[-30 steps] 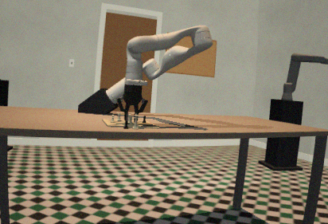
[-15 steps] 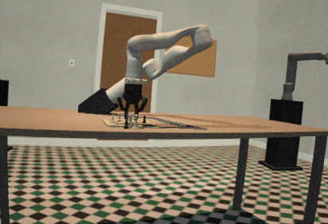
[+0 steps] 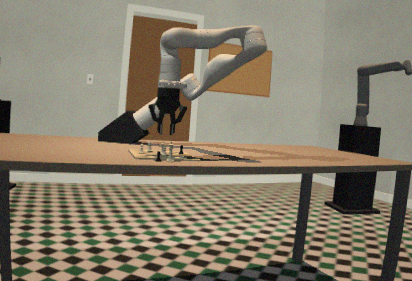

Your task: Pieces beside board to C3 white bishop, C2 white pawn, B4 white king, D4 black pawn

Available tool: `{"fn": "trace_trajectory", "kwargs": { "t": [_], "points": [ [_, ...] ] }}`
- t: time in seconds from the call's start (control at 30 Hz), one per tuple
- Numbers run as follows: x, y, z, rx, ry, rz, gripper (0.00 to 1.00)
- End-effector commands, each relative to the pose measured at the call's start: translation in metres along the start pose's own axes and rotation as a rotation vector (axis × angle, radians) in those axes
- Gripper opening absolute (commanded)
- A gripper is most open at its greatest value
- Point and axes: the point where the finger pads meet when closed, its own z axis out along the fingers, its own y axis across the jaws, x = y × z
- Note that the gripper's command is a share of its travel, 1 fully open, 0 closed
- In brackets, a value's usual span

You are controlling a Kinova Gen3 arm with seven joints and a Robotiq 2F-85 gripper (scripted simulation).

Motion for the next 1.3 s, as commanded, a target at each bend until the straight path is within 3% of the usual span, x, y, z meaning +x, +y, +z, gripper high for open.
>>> {"fn": "trace_trajectory", "kwargs": {
  "t": [0.0,0.33,0.37,1.27],
  "points": [
    [0.005,0.002,-0.017,-0.008,0.018,-0.004,0.34],
    [0.005,0.002,-0.027,-0.008,0.018,-0.004,0.34],
    [0.005,0.002,-0.027,-0.008,0.018,-0.004,1.00],
    [0.011,0.002,-0.028,-0.008,0.017,-0.059,1.00]
  ]
}}
